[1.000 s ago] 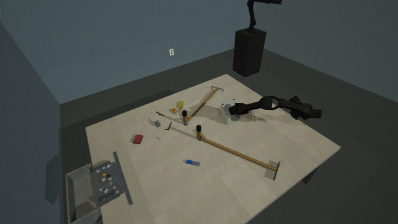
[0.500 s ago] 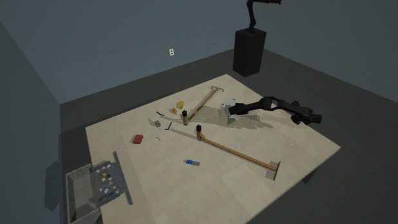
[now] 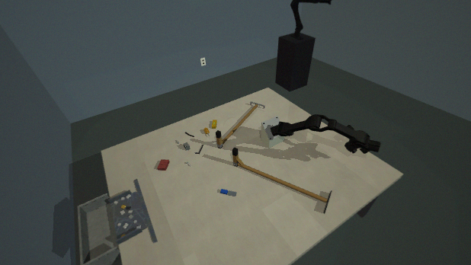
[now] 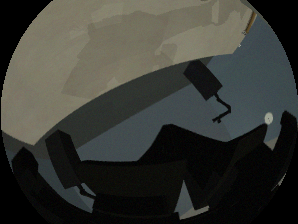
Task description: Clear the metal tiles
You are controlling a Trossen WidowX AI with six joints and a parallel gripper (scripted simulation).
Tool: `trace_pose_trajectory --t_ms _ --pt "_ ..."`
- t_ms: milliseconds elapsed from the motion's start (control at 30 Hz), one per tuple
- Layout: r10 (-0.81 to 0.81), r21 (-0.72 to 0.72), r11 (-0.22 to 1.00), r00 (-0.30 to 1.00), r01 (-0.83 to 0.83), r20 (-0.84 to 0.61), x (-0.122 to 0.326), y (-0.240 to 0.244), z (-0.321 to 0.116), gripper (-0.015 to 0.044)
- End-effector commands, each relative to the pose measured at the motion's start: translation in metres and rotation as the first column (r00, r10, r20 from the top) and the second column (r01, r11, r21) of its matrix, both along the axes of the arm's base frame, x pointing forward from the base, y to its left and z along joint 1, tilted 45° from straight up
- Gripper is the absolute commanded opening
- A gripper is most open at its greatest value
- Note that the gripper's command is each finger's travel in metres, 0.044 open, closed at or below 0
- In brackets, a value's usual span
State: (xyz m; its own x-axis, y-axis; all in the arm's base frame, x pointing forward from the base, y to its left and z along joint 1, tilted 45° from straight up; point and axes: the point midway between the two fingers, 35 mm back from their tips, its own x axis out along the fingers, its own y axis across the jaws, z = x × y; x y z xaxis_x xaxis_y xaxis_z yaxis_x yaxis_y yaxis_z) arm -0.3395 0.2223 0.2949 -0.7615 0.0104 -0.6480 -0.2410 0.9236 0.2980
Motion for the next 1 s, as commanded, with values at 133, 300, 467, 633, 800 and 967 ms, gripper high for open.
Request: trace_pose_trajectory --t_ms 133,300,467,633,800,967 --pt "-0.01 0.074 0.997 1.0 0.011 -0.006 0.012 0.018 0.003 0.0" --pt "-0.016 0.116 0.993 1.0 0.017 -0.008 0.02 0.029 0.005 0.0" --pt "-0.022 0.157 0.987 1.0 0.023 -0.009 0.028 0.039 0.007 0.0" --pt "-0.028 0.199 0.98 1.0 0.029 -0.009 0.036 0.049 0.009 0.0" --pt "-0.034 0.24 0.97 0.999 0.035 -0.007 0.044 0.059 0.011 0.0" --pt "-0.041 0.28 0.959 0.999 0.04 -0.004 0.053 0.068 0.013 0.0"
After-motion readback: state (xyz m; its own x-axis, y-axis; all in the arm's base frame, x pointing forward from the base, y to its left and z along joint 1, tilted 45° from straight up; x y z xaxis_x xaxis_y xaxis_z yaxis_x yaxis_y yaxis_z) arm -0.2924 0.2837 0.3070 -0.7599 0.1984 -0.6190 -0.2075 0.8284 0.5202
